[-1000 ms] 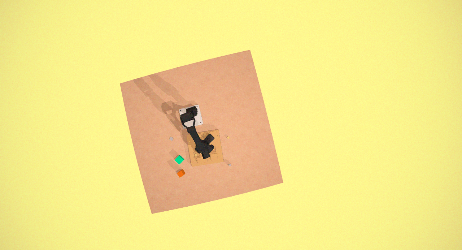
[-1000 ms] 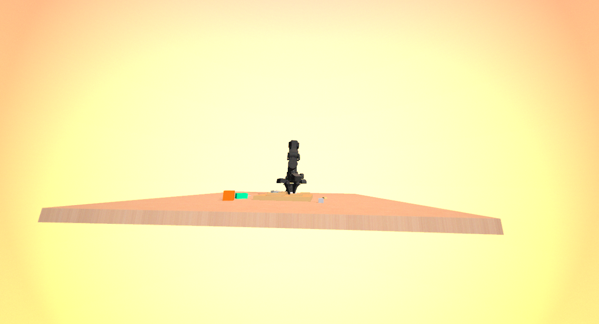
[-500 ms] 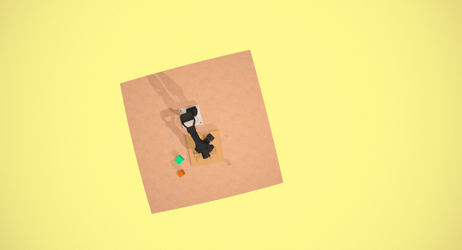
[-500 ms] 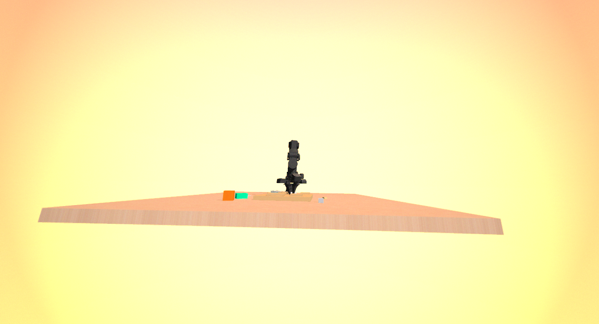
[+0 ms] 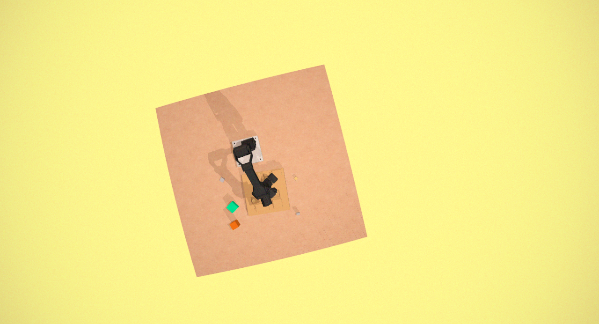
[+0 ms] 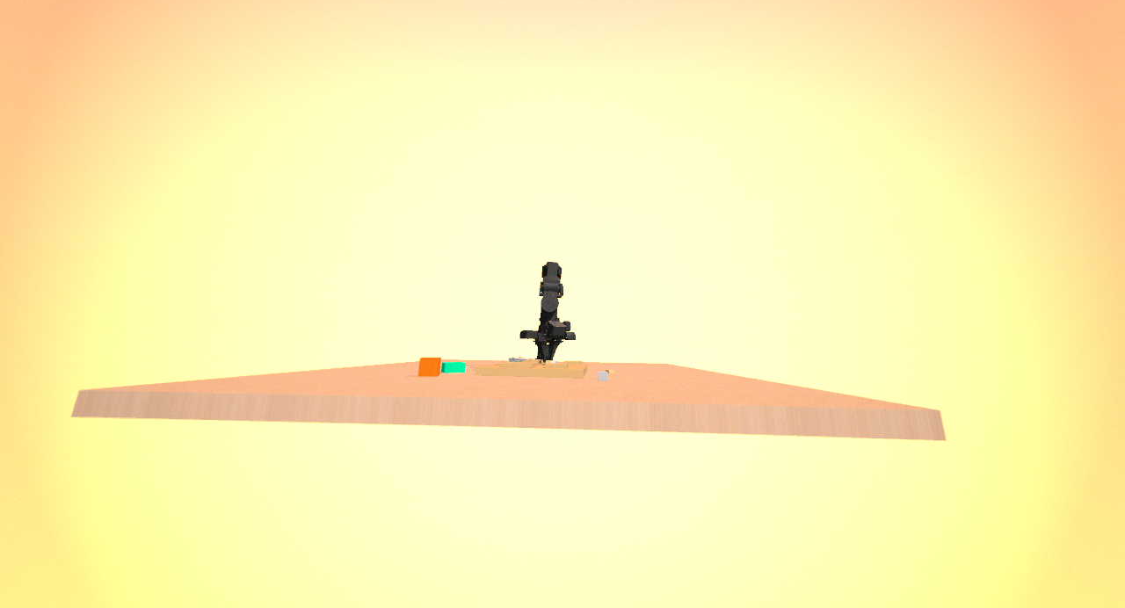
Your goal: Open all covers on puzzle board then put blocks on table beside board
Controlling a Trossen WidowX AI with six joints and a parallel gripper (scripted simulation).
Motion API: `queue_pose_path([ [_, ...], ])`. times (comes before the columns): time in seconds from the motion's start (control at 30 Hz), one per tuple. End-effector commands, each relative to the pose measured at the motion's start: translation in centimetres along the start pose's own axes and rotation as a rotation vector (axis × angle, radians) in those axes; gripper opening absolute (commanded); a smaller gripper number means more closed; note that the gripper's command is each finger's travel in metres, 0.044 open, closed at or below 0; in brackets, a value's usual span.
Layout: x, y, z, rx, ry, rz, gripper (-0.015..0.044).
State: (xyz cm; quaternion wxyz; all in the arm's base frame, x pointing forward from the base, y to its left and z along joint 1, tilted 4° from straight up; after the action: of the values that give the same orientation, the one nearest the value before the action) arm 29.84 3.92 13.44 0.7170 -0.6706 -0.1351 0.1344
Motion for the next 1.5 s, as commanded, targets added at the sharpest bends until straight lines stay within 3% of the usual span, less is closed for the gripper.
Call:
queue_pose_path([
  [0.0,0.2,-1.2,0.0,-0.005,-0.003,-0.022,0.0080],
  [1.47,0.1,-7.9,0.2,-0.004,-0.001,-0.019,0.0080],
])
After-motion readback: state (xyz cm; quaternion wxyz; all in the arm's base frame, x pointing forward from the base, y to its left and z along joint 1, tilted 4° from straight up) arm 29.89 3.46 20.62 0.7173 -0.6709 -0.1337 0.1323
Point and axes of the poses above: the point midway between the two fingers, 35 mm back from their tips, its own y axis out along the fingers, its own z axis across the jaws, x = y × z, the point moved 9 cm from there along -y, back along the fingers, and after that the axes turned 10 degrees about y, right-handed, at the moved point
